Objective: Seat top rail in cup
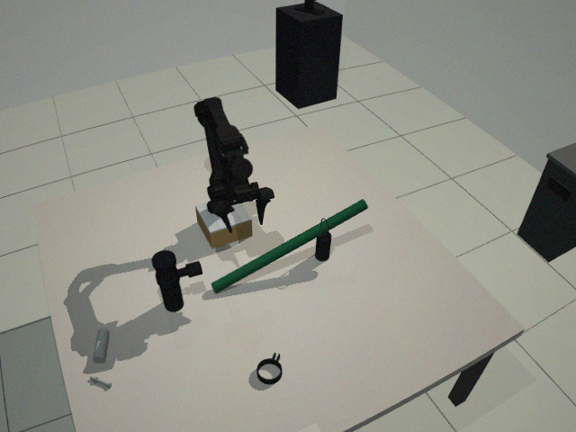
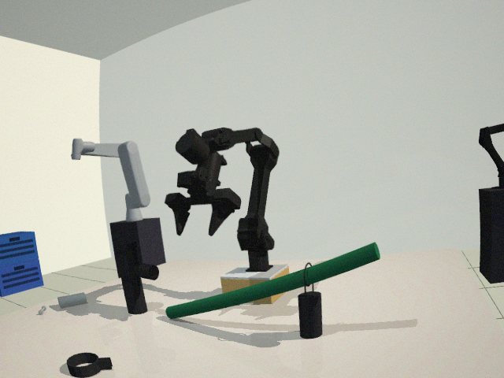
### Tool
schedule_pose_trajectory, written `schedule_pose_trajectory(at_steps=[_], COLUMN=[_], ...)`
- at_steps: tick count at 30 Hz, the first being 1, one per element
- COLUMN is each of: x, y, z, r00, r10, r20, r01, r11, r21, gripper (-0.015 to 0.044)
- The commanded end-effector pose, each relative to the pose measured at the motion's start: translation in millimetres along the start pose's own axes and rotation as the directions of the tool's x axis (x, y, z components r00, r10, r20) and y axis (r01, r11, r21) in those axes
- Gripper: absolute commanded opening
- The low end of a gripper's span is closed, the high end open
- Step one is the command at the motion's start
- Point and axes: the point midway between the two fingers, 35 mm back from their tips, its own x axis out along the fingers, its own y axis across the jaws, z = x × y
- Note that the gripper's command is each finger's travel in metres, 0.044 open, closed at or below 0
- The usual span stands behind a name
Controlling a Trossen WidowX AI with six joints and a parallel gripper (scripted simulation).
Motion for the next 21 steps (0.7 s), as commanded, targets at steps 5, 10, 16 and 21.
schedule_pose_trajectory(at_steps=[5,10,16,21], x=[14,38,65,75], y=[3,7,12,13], z=[-5,-14,-29,-35], r00=[0.995,0.968,0.906,0.871], r10=[0.002,0.009,0.010,0.009], r20=[-0.101,-0.249,-0.424,-0.491], r01=[-0.033,-0.181,-0.416,-0.490], r11=[0.954,0.709,0.211,-0.022], r21=[-0.299,-0.681,-0.884,-0.871], gripper=[0.0440,0.0440,0.0440,0.0440])
